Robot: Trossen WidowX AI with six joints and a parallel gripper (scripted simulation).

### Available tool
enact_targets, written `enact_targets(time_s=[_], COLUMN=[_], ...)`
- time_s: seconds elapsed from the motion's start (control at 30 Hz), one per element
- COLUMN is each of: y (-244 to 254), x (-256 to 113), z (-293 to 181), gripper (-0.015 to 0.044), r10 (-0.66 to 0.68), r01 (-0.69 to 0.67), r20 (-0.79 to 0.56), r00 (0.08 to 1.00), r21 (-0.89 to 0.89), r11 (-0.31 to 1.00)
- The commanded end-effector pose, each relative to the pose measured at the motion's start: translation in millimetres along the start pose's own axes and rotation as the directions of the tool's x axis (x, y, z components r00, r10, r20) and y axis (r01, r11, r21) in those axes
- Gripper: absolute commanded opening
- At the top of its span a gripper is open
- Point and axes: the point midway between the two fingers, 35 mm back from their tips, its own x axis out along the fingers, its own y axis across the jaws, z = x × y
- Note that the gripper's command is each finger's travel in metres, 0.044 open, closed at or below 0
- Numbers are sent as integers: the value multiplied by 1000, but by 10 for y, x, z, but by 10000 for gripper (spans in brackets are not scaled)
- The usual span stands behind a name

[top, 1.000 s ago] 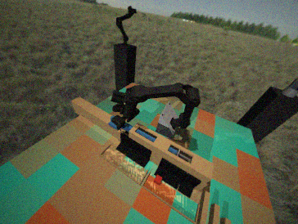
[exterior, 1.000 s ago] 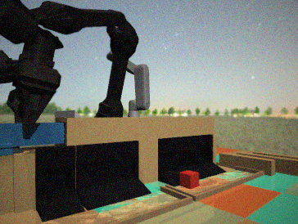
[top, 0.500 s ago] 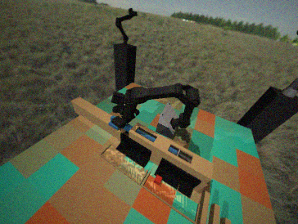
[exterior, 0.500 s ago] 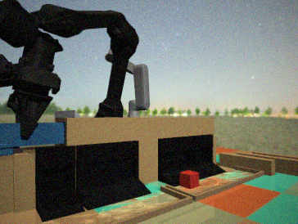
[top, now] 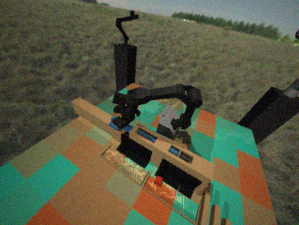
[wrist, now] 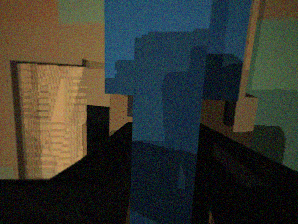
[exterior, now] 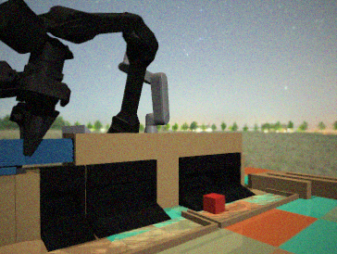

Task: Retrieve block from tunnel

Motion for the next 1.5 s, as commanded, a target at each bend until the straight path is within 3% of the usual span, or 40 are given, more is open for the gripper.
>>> enact_targets(time_s=[0.0,0.33,0.37,0.63,0.9,1.47], y=[21,11,-20,-11,44,47], x=[-14,-37,-57,-97,-424,-208], z=[-212,-530,-123,-113,-55,68], gripper=[0,0,26,236,440,440], r10=[-2,-3,-9,-10,-5,-3], r01=[2,4,9,9,5,4], r20=[-24,-30,55,47,-21,-26], r00=[1000,1000,998,999,1000,1000], r21=[2,6,8,8,7,6], r11=[1000,1000,1000,1000,1000,1000])
